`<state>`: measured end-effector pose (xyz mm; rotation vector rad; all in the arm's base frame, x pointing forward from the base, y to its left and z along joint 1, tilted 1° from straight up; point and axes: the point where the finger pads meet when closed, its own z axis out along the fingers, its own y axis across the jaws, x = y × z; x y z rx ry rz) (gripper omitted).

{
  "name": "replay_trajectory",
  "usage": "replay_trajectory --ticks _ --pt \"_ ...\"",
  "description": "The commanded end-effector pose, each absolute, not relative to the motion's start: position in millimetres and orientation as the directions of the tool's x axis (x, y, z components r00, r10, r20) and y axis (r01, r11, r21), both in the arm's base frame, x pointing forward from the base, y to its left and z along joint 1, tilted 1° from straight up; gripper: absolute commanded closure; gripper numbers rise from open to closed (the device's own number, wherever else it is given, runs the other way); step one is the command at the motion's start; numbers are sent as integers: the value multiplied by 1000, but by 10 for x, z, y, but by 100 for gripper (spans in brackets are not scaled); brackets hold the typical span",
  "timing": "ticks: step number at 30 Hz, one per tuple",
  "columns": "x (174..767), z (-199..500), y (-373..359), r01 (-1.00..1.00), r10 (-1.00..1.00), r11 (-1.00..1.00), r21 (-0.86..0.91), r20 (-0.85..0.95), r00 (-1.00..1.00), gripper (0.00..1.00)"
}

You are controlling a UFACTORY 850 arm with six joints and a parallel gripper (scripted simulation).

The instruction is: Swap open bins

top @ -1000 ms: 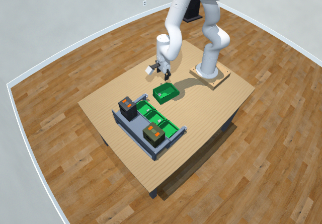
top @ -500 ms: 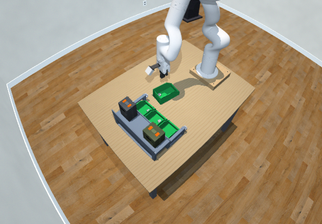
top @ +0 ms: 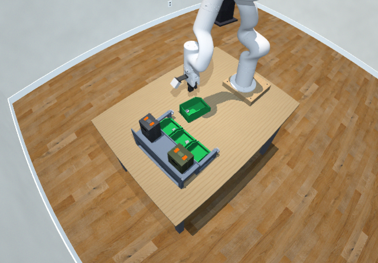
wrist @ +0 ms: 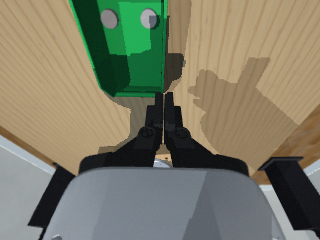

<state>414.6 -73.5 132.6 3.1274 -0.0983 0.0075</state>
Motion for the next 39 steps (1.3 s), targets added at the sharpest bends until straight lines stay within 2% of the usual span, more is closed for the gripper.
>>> replay_trajectory --ticks 1,15,16,39 --pt "4154 1332 -736 -63 -63 -998 13 7 998 100" --pt "4154 1332 -736 -63 -63 -998 13 7 998 100" --pt "4154 1332 -736 -63 -63 -998 13 7 998 74" --pt "4154 1332 -736 -63 -63 -998 13 7 998 74"
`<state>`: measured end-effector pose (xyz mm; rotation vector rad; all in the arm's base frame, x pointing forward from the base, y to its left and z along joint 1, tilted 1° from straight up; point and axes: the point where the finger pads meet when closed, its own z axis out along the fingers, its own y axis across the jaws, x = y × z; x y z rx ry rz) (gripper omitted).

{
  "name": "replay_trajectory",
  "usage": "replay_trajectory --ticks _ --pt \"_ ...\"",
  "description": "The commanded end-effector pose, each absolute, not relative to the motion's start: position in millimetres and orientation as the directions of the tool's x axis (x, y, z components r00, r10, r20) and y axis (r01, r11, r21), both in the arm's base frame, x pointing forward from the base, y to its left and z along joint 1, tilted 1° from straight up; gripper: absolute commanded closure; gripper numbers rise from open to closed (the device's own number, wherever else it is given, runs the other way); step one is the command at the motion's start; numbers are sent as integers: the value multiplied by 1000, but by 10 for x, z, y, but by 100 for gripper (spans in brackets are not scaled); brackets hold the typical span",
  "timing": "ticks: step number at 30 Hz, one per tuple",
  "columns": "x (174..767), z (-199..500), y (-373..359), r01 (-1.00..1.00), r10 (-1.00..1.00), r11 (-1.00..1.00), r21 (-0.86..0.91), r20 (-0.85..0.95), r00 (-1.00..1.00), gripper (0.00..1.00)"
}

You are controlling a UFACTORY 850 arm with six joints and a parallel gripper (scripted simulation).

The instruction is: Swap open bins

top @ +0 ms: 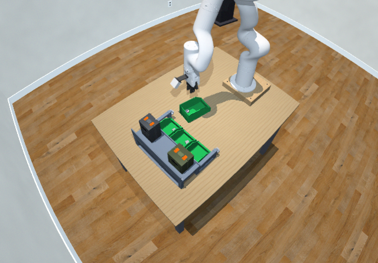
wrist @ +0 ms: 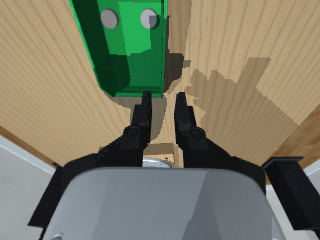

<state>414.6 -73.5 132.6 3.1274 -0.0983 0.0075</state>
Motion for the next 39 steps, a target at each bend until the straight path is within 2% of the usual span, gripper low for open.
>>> replay_trajectory --ticks 1,39 --pt "4154 1332 -736 -63 -63 -998 13 7 998 74" --pt "4156 1045 -740 -63 -63 -998 13 7 998 74"
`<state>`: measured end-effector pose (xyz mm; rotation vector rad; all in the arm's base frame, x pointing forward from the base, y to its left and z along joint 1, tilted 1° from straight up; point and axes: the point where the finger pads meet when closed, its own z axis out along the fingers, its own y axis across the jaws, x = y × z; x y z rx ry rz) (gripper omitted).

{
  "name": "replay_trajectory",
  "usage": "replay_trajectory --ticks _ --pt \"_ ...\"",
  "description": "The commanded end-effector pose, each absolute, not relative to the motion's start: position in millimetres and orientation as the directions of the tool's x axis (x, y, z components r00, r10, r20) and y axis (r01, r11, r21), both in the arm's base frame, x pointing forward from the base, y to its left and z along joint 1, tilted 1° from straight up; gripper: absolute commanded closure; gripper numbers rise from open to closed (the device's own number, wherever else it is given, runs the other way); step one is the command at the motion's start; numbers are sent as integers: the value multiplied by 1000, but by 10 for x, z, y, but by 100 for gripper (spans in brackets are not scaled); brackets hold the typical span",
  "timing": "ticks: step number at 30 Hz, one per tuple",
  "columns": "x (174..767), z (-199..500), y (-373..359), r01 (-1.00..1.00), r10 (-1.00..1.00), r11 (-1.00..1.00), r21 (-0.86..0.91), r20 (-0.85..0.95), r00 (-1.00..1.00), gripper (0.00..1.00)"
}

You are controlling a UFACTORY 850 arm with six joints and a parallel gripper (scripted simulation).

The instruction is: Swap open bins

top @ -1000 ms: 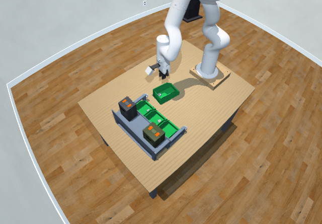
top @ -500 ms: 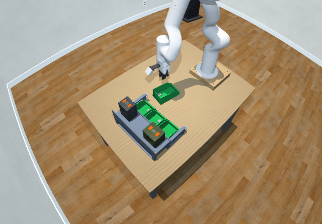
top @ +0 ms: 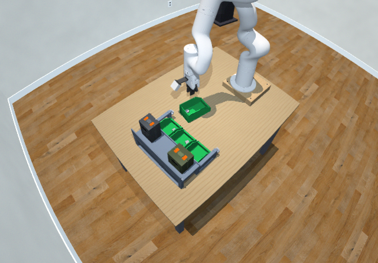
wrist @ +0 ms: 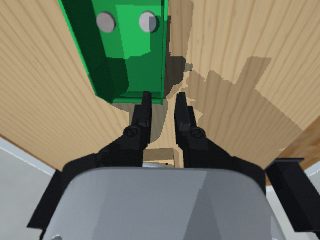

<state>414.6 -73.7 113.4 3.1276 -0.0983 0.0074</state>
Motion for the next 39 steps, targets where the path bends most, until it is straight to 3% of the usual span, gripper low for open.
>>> replay_trajectory --ticks 1,39 --pt "4156 1024 -740 -63 -63 -998 13 7 998 74" --pt "4158 647 -745 -63 -63 -998 13 7 998 74"
